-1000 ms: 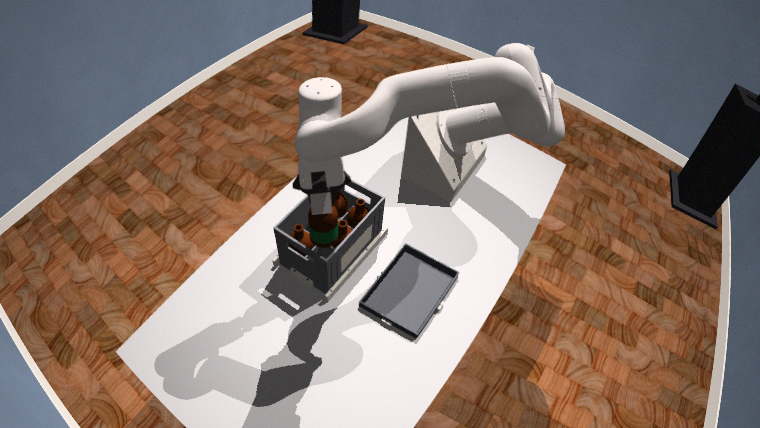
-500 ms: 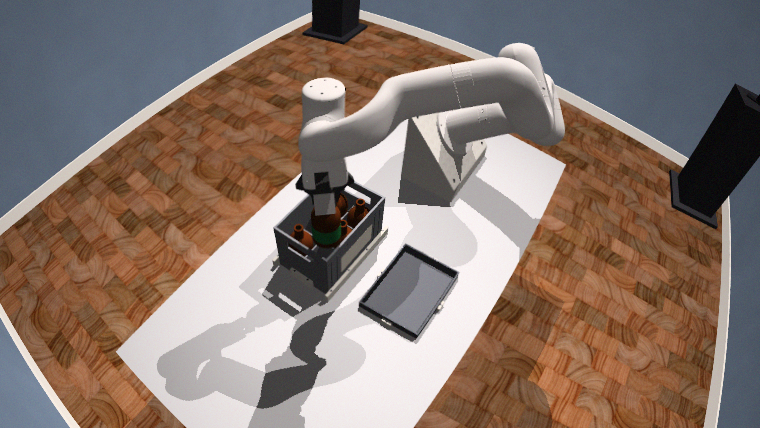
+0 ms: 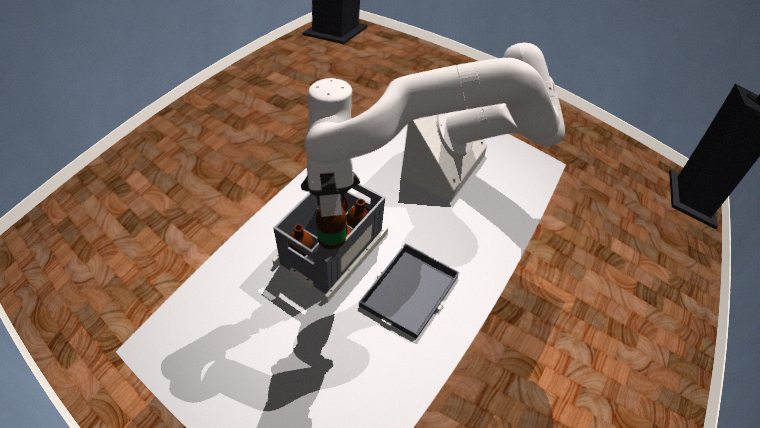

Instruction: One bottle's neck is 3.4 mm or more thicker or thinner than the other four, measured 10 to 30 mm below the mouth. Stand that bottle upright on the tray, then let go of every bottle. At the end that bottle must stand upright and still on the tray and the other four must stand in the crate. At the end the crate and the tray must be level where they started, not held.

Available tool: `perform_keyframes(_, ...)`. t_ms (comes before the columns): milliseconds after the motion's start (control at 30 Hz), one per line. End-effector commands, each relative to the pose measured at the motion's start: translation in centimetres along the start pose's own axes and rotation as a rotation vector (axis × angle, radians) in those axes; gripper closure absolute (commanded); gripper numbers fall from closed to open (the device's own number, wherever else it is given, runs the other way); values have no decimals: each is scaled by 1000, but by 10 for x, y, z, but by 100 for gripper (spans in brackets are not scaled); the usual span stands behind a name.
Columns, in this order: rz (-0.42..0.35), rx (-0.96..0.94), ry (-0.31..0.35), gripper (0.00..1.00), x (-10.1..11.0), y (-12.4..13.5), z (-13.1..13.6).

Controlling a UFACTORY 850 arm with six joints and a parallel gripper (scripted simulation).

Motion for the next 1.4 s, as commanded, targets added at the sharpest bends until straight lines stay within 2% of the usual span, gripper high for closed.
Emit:
perform_keyframes(0, 1, 1, 2, 100, 1, -1, -5)
perform_keyframes(1000, 1, 1, 2, 100, 1, -9, -52)
perform_keyframes(1367, 1, 1, 2, 100, 1, -13, -77)
Point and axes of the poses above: the point where the finger pads meet when closed, its own x axis back along the fingers, its own z axis across the jaws, y = z × x, the point moved 7 cm from there along x, back along the fingers, and after that the axes turned 12 degrees about -x, right-handed, at the moved point
